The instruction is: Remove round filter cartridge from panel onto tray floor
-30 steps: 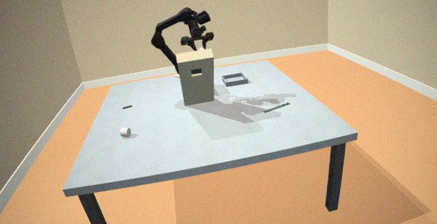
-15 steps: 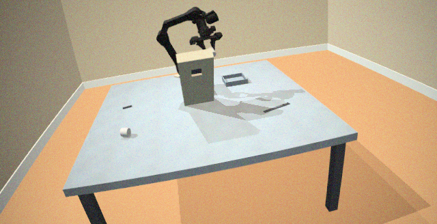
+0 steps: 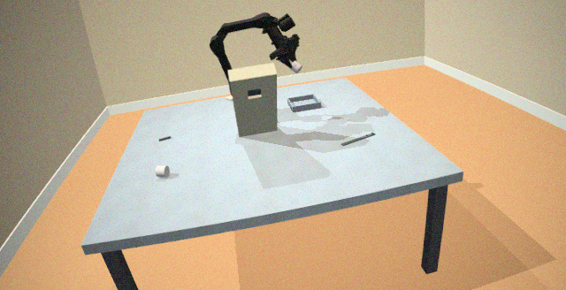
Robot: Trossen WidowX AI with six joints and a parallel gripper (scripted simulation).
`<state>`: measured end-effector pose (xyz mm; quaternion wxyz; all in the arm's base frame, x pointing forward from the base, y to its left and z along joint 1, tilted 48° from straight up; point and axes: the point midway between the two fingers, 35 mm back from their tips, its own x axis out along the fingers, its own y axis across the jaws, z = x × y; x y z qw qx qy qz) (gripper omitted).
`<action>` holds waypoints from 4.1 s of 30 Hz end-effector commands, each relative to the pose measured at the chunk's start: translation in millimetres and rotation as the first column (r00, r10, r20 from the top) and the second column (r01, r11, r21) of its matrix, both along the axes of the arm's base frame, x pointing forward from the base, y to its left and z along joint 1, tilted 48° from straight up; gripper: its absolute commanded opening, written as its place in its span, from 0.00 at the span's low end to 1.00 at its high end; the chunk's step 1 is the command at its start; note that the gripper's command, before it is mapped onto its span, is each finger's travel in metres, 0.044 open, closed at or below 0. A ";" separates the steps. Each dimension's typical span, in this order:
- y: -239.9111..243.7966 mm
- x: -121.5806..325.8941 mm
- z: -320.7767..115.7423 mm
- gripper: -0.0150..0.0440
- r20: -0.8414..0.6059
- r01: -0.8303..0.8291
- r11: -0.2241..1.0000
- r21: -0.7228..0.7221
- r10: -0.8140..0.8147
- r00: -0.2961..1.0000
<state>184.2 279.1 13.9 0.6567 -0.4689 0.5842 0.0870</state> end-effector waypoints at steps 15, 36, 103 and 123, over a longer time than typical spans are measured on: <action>19.8 -53.4 -59.5 0.25 -0.244 -0.238 0.968 0.079 0.250 0.937; -26.5 -171.8 -143.7 0.25 -0.498 -0.468 0.854 0.226 0.515 0.698; -56.0 -194.9 -165.8 1.00 -0.550 -0.507 0.825 0.251 0.552 0.627; -56.0 -194.9 -165.8 1.00 -0.550 -0.507 0.825 0.251 0.552 0.627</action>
